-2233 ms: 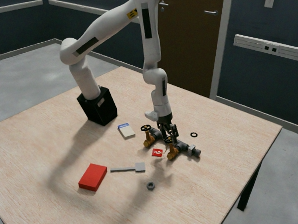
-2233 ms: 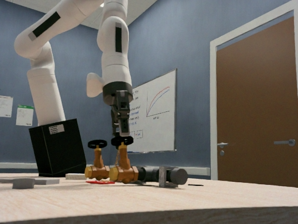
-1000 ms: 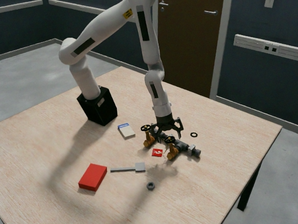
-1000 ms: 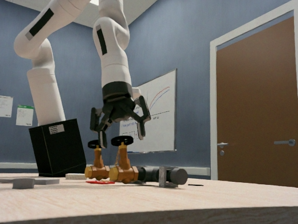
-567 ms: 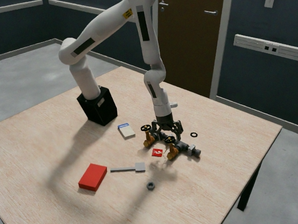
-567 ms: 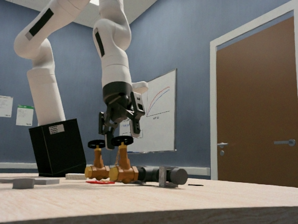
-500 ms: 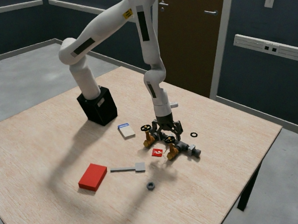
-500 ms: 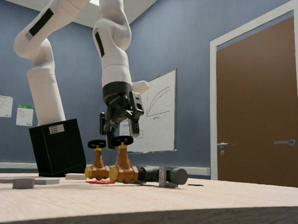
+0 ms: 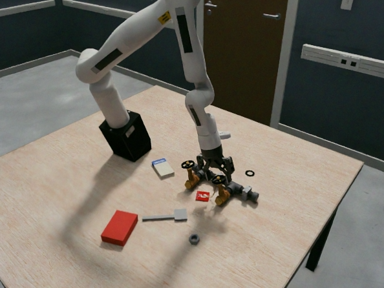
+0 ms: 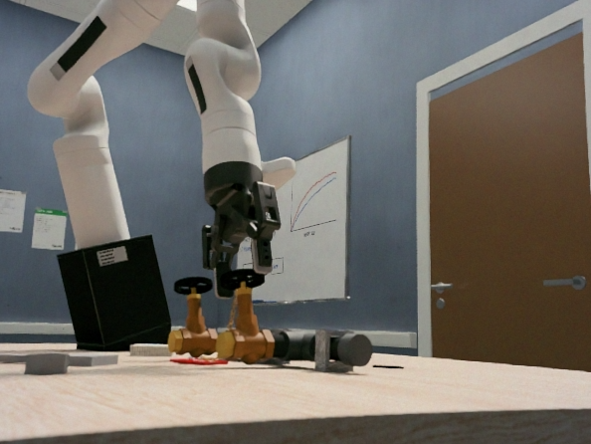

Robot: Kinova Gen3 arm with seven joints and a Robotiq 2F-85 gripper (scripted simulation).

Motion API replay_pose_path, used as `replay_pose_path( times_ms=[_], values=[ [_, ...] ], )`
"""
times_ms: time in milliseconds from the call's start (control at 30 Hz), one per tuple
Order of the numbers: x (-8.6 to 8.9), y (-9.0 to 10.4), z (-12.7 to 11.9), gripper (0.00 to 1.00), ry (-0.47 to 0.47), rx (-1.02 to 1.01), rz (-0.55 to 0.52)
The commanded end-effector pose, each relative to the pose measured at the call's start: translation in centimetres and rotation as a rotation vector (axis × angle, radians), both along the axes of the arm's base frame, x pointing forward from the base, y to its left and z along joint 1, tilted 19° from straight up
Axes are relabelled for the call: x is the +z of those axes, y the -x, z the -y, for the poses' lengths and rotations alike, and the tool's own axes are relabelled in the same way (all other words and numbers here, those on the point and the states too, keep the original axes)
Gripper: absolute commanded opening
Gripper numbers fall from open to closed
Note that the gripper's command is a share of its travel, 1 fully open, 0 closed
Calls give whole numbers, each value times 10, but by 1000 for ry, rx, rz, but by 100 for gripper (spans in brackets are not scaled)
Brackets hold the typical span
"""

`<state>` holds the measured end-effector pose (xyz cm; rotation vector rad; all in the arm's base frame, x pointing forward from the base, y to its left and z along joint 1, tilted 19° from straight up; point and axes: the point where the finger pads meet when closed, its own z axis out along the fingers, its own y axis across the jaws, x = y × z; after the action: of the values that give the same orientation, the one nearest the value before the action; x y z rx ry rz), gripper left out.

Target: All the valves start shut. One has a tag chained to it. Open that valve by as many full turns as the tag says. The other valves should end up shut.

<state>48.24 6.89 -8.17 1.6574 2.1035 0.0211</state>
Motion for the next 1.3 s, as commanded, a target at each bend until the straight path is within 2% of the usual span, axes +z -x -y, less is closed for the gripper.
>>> replay_pose_path(
  times_ms=[0, 900, 1267],
  values=[
    [1, -1, -1, 59, -1, 1, 1],
    [1, -1, -1, 59, 3, 10, -1],
    [1, -1, -1, 59, 69, 175, -50]
  ],
)
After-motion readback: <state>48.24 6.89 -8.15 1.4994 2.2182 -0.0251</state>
